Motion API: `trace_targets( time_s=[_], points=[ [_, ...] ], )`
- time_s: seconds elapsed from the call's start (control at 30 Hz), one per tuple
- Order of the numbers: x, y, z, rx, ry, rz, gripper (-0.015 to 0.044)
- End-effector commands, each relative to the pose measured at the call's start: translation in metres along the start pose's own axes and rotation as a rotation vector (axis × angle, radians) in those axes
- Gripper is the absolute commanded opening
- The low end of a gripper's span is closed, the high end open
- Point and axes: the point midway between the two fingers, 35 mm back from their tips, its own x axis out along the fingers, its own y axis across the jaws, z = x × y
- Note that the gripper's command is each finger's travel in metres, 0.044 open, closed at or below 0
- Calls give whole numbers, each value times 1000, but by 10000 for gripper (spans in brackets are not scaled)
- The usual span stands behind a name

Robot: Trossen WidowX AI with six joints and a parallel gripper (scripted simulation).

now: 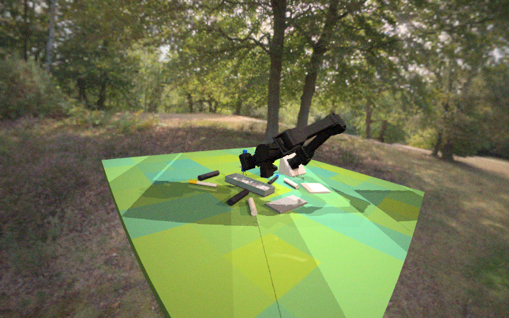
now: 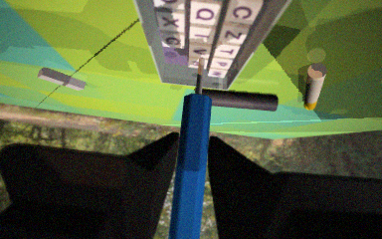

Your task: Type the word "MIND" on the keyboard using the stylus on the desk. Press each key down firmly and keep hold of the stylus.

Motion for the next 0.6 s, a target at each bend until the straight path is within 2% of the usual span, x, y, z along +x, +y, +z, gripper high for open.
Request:
trace_targets(
  time_s=[0.0, 0.57],
  points=[
    [1, 1, 0, 6, 1, 2, 79],
    [3, 1, 2, 6, 1, 2, 81]
  ],
)
